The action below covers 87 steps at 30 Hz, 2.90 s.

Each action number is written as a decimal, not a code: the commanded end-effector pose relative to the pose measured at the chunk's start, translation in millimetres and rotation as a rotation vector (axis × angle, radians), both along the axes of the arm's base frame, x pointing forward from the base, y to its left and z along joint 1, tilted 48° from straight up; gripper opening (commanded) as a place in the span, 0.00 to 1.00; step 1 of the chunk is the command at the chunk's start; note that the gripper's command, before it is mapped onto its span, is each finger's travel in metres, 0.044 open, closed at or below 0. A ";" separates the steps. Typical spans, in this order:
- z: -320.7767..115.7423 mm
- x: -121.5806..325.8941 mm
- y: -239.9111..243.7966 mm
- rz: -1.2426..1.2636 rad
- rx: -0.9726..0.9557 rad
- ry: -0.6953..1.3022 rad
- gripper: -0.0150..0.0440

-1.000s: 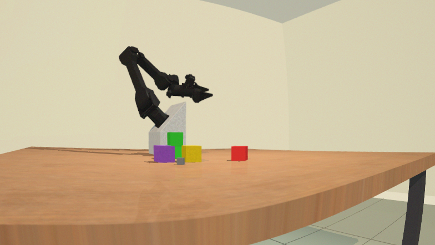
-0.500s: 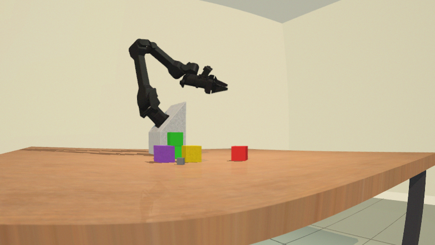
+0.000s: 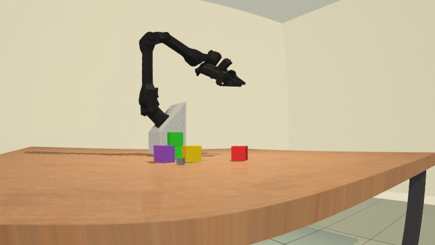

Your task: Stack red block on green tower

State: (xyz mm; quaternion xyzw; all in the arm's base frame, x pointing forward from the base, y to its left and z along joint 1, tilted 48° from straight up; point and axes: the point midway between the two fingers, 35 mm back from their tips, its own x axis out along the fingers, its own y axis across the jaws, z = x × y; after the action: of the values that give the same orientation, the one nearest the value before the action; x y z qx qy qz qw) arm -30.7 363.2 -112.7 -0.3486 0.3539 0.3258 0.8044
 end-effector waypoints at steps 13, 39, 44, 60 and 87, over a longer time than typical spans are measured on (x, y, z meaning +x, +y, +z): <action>0.0 143.8 -13.7 -0.192 -0.335 -0.052 1.00; 26.7 320.8 -130.2 -0.359 -0.853 0.150 1.00; 37.4 344.1 -170.3 -0.365 -0.961 0.258 1.00; 35.8 360.3 -208.6 -0.364 -1.026 0.343 1.00; -9.4 373.1 -255.8 -0.366 -1.029 0.341 1.00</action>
State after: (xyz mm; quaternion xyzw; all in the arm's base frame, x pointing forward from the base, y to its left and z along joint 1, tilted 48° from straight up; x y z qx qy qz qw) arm 342.9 114.5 -116.7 -0.5685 0.6442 0.0189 0.5114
